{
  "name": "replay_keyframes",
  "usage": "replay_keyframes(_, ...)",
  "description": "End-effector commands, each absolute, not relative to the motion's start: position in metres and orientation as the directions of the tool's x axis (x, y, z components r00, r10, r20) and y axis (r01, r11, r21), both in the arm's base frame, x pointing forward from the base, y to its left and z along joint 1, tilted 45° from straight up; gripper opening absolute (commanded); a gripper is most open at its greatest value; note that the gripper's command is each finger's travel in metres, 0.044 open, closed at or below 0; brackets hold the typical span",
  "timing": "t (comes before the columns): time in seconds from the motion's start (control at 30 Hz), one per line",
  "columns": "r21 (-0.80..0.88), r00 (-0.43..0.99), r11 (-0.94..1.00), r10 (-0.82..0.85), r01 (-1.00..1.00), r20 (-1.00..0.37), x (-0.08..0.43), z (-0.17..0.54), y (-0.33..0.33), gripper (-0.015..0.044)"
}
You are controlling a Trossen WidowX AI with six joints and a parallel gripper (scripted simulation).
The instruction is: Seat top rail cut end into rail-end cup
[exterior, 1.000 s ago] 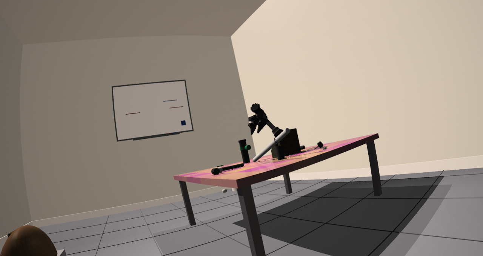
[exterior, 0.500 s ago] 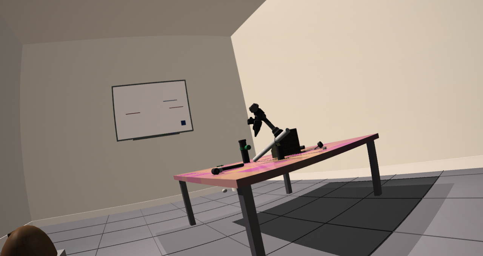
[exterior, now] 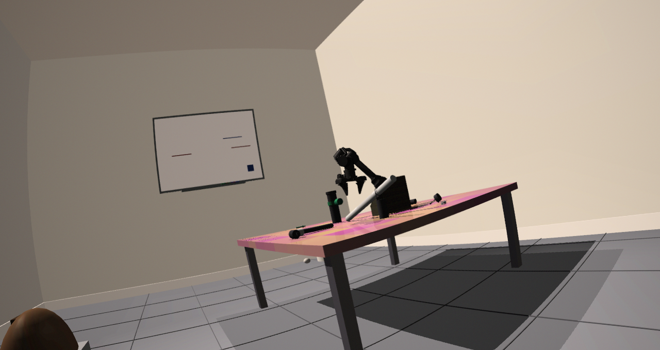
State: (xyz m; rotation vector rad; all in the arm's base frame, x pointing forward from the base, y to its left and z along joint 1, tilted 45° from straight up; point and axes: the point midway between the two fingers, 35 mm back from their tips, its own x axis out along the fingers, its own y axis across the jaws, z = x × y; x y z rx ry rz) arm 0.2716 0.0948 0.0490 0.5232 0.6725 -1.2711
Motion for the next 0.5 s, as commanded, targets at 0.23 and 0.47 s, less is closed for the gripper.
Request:
replay_keyframes(0.23,0.056,0.093,0.076,-0.688,0.996,-0.719,0.274,0.036,0.085,0.0440)
replay_keyframes(0.47,0.057,0.094,0.075,-0.689,0.996,-0.718,0.276,0.016,0.065,0.0440)
